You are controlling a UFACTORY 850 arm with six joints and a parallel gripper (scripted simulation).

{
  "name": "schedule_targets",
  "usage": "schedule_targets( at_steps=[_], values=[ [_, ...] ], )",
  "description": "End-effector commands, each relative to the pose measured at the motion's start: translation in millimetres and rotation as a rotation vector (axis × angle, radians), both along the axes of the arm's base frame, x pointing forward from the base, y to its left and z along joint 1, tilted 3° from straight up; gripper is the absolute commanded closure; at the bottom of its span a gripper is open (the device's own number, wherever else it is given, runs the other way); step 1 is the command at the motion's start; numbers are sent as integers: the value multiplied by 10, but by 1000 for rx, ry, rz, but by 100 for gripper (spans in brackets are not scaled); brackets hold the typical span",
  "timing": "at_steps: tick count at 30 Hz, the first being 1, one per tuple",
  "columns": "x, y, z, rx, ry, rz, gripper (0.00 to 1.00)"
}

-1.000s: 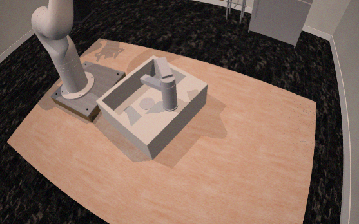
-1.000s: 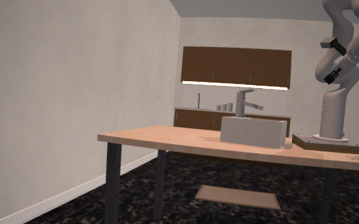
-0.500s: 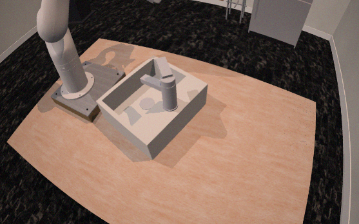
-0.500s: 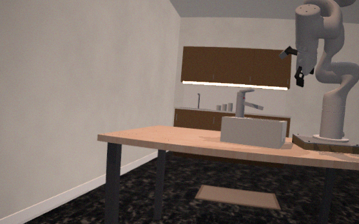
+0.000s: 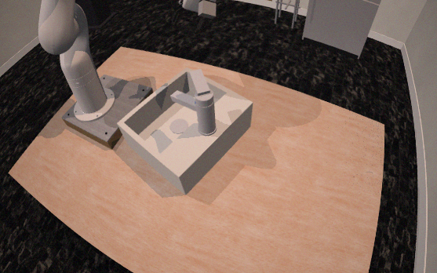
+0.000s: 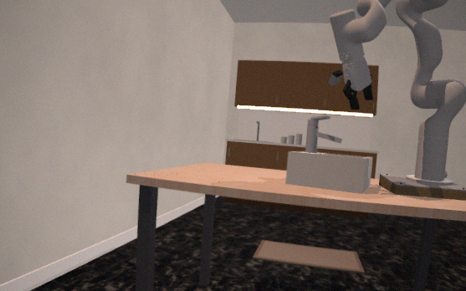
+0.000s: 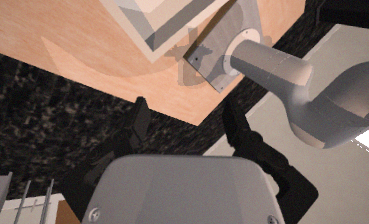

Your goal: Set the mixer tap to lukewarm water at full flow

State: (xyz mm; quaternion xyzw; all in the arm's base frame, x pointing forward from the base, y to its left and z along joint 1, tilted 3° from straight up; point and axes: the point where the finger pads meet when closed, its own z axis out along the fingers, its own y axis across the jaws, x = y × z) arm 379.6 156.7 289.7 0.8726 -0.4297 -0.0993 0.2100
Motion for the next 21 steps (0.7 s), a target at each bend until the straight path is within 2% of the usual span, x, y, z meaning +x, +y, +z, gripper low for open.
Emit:
schedule_targets(
  at_steps=[1,2,4,5,7,8,9,10,13,15,16,18,21],
  values=[
    [289,-374,21,143,-48,-33,0],
    [407,-577,45,192,-90,-46,0],
    [407,-577,45,192,-90,-46,0],
    [510,-777,73,231,-133,-58,0],
    [510,-777,73,231,-133,-58,0],
    [597,-968,103,262,-176,-67,0],
    [597,-968,103,262,-176,-67,0],
    [669,-1148,133,286,-217,-75,0],
    [728,-1314,163,303,-255,-81,0],
    [809,-1591,217,324,-318,-90,0],
    [809,-1591,217,324,-318,-90,0],
    [855,-1787,257,333,-362,-95,0],
    [882,-1931,288,337,-394,-98,0]
  ],
)
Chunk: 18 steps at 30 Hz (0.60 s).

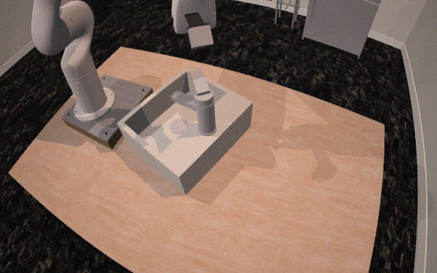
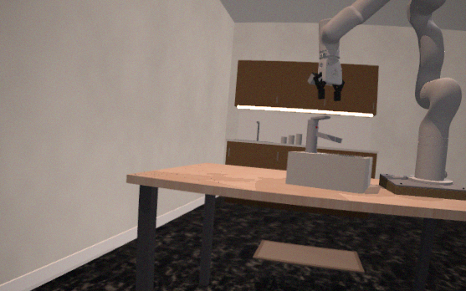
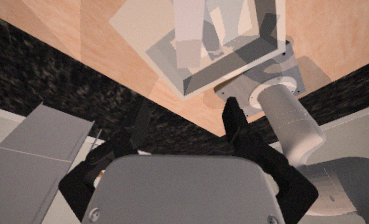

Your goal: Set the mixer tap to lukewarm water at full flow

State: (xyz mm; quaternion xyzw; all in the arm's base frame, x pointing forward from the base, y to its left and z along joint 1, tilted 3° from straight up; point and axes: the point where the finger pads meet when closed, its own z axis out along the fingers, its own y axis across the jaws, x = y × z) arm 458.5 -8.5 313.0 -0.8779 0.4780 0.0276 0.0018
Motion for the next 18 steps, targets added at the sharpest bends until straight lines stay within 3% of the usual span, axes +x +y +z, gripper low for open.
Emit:
schedule_targets(
  at_steps=[1,9,10,18],
  values=[
    [95,-297,59,32,-67,-11,0],
    [96,-304,60,33,-68,-11,0],
    [96,-304,60,33,-68,-11,100],
    [96,-304,60,33,-68,-11,100]
  ],
)
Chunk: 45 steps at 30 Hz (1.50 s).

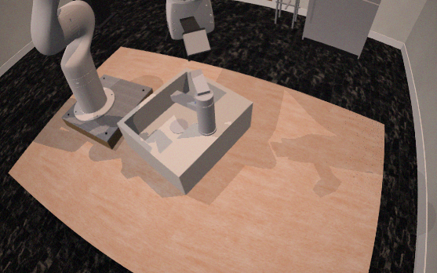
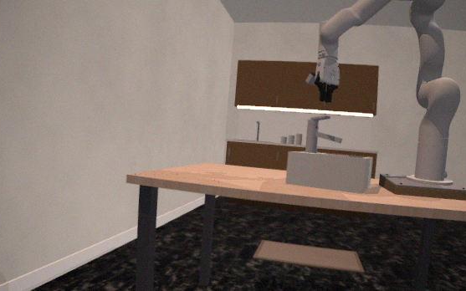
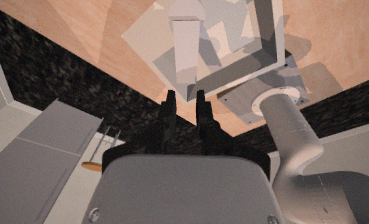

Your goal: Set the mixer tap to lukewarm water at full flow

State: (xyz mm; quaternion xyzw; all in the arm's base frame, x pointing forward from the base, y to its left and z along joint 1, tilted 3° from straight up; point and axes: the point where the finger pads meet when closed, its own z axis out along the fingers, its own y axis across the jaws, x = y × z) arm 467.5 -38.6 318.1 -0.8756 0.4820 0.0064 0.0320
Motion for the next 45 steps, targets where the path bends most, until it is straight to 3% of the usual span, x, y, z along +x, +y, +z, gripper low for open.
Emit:
schedule_targets(
  at_steps=[1,36,37,45],
  values=[
    [7,-2,9,0,-2,0,100],
    [7,-2,9,0,-2,0,100],
    [7,-2,9,0,-2,0,29],
    [7,-2,9,0,-2,0,29]
  ],
)
